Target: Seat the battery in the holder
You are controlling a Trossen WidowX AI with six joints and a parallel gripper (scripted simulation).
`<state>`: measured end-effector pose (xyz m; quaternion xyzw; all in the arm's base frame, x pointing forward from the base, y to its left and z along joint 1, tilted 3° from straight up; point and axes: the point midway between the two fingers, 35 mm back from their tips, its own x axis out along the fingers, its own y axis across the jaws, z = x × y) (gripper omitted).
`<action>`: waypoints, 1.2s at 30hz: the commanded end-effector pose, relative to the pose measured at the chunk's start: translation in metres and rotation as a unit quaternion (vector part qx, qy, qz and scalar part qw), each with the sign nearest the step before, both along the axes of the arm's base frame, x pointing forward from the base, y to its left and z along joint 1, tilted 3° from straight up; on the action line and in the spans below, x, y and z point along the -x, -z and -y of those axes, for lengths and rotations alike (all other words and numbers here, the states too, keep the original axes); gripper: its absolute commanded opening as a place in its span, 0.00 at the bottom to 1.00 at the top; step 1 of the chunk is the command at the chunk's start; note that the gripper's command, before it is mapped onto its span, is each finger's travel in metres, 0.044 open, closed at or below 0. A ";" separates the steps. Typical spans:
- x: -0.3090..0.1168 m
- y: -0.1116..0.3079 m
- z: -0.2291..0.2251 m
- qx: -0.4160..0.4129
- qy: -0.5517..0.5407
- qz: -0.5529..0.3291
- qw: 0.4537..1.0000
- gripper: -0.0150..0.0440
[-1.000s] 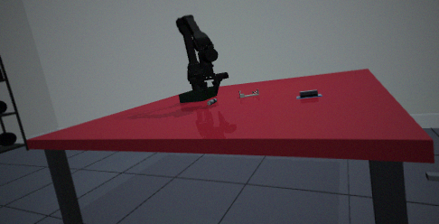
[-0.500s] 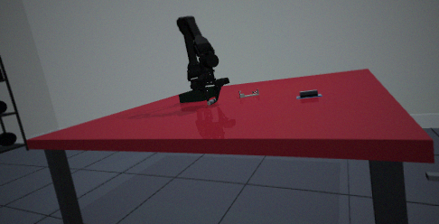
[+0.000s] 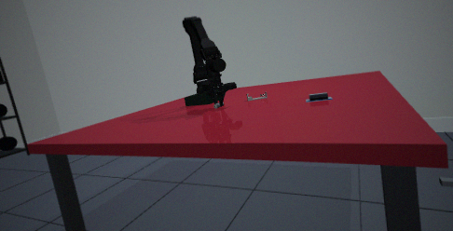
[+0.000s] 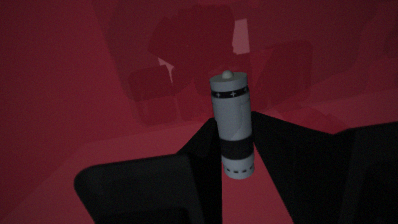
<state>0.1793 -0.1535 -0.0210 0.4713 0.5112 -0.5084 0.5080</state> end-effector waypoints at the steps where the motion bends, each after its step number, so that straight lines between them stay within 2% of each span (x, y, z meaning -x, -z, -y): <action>1: 0.001 0.001 -0.001 -0.002 -0.002 0.000 1.000 0.37; 6: 0.000 -0.004 -0.001 -0.002 -0.002 0.000 1.000 0.36; 12: -0.002 -0.048 -0.002 -0.002 -0.002 0.000 1.000 0.36; 17: -0.005 -0.050 -0.004 -0.001 0.008 0.001 1.000 0.36; 36: -0.085 -0.063 -0.066 0.004 0.288 0.014 0.957 0.36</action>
